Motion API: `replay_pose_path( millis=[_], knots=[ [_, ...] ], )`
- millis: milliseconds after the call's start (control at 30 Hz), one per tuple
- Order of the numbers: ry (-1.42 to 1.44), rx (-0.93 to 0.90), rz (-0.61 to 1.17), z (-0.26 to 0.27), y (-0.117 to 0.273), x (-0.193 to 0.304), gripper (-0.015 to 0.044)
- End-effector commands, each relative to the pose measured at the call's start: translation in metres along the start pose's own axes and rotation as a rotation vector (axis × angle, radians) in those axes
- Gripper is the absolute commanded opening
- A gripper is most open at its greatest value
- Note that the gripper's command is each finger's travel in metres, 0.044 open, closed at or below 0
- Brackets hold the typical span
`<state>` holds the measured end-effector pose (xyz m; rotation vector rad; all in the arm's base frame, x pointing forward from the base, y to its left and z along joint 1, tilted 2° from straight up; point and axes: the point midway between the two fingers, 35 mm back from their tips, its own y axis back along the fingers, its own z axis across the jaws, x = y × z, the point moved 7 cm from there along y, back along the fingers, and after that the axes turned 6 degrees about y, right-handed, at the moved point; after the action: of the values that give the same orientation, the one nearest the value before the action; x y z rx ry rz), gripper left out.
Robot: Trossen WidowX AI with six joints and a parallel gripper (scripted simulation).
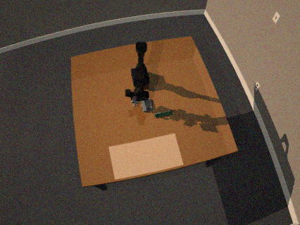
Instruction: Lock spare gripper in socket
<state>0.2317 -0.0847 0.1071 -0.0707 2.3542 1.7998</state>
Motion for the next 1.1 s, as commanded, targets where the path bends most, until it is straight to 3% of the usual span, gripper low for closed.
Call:
replay_pose_path(
  millis=[0, 1067],
  knots=[
    [0.058, 0.033, 0.025, 0.006, 0.002, -0.002, 0.0],
    [0.641, 0.328, 0.239, 0.067, 0.026, 0.015, 0.0]
  ],
)
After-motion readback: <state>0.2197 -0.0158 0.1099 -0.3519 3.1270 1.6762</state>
